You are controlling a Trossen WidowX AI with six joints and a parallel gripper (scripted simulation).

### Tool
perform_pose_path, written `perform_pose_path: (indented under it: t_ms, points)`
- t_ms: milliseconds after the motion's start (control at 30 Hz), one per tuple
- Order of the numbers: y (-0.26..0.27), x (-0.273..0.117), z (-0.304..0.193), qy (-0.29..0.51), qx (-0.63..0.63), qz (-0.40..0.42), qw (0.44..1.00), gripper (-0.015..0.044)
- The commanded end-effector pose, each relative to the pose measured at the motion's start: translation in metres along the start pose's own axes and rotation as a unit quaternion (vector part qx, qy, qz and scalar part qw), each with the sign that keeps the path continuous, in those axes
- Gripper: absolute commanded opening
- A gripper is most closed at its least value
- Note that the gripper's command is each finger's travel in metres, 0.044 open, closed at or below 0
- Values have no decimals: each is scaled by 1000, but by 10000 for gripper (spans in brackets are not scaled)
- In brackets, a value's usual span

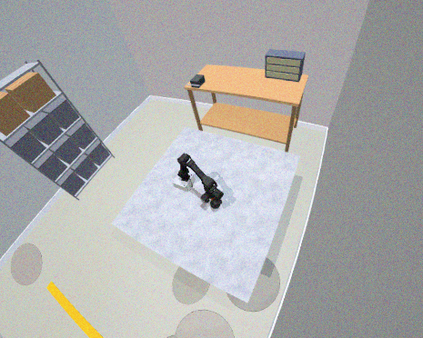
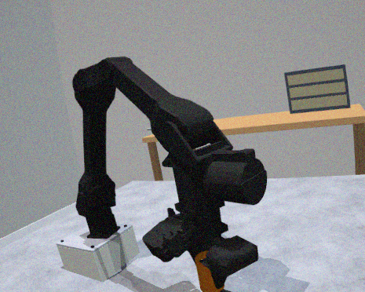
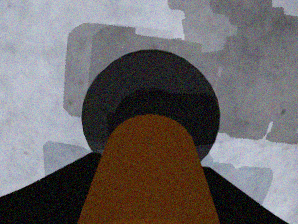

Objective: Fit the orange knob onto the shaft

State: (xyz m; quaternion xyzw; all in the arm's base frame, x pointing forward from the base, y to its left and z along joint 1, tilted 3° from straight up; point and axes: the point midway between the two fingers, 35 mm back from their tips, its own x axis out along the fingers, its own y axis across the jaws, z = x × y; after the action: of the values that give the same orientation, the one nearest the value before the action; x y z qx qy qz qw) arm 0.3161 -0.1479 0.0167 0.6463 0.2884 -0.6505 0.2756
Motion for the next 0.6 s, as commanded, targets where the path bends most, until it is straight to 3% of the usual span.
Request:
perform_pose_path:
  t_ms: [0,367,567]
  points:
    - [0,1,0,0,3,2,1000,0]
    - [0,-5,0,0,7,2,1000,0]
    - [0,-4,0,0,102,2,995,0]
